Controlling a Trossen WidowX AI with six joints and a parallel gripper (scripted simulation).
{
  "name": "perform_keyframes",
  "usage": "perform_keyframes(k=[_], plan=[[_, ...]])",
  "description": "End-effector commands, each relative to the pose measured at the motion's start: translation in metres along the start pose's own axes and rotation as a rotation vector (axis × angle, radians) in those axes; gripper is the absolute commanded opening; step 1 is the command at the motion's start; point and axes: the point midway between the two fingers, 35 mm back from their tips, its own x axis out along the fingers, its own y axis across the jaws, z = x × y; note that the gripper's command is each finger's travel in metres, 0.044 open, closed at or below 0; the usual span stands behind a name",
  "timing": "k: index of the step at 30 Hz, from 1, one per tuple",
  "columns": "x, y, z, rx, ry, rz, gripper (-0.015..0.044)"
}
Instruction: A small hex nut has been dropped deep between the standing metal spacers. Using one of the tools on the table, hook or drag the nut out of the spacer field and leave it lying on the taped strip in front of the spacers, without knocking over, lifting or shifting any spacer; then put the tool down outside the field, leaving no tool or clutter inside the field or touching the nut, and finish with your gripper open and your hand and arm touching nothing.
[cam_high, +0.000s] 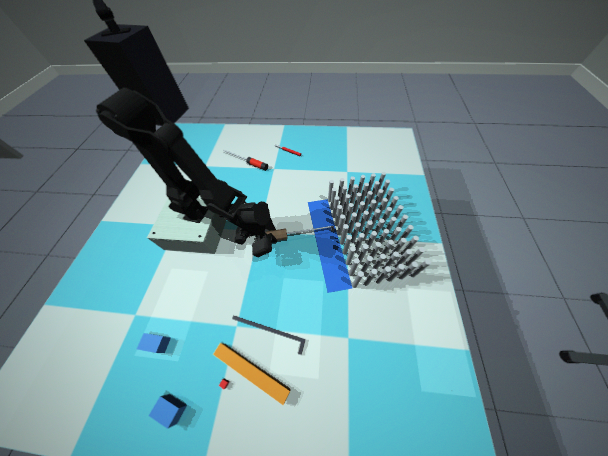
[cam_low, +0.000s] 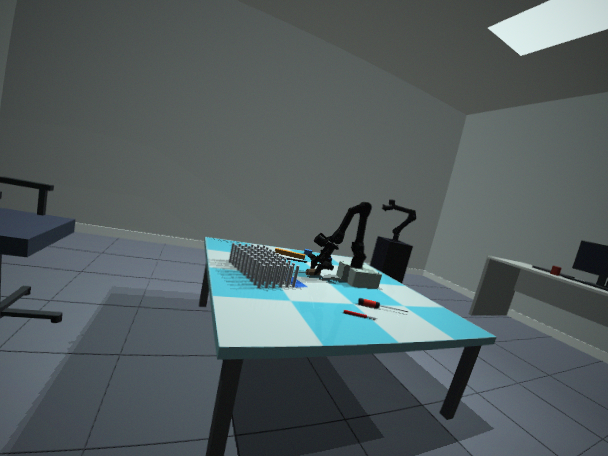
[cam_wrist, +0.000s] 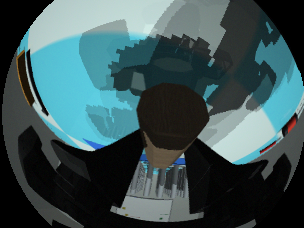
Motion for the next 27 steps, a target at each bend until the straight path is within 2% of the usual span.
perform_keyframes(k=[1,18,27], plan=[[-0.002,0.000,-0.003,-0.005,0.007,-0.001,0.0000],[-0.008,0.001,-0.007,-0.004,0.007,0.000,0.0000],[-0.025,0.001,0.009,-0.004,0.005,0.000,0.0000]])
